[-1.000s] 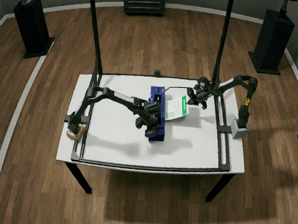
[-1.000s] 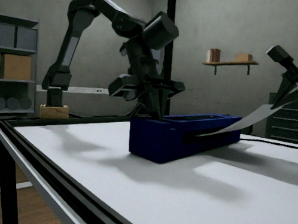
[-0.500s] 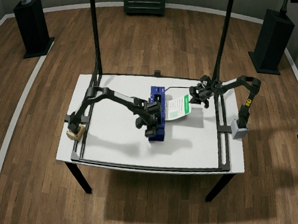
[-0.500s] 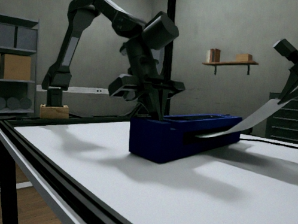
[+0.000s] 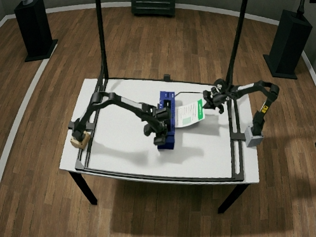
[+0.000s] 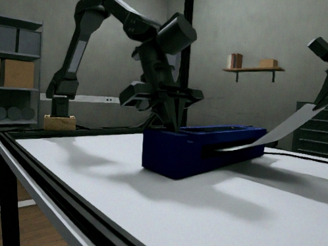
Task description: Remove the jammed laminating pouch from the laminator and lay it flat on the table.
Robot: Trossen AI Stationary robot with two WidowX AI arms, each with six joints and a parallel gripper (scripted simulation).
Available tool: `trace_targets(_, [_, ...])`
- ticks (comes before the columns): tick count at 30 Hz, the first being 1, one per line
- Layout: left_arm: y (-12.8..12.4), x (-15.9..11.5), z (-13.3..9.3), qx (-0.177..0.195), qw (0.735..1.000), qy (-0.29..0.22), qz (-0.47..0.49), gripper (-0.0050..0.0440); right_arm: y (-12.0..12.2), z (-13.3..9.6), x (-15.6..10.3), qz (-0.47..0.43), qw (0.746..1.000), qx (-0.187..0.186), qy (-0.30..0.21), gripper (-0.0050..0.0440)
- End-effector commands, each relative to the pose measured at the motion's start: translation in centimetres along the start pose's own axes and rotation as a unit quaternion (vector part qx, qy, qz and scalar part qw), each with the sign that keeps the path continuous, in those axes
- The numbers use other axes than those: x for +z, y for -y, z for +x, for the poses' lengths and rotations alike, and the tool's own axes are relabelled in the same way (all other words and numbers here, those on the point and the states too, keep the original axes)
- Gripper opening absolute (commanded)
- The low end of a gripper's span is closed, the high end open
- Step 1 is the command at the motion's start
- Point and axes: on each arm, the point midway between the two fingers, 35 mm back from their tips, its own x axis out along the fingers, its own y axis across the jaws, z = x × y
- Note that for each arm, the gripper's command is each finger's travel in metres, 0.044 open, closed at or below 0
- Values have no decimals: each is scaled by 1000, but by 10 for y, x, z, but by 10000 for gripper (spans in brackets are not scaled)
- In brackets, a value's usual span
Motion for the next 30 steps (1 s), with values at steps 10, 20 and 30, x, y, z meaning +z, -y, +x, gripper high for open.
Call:
trace_targets(10, [-5,1,-16,10,1000,3,-4,-50,-2,3,4,-1,1000,2,7,-50])
trace_targets(20, [-4,1,-36,9,1000,3,-4,-50,-2,3,4,-1,1000,2,7,-50])
trace_targets(30, [-4,1,-36,9,1000,3,-4,-50,-2,3,4,-1,1000,2,7,-50])
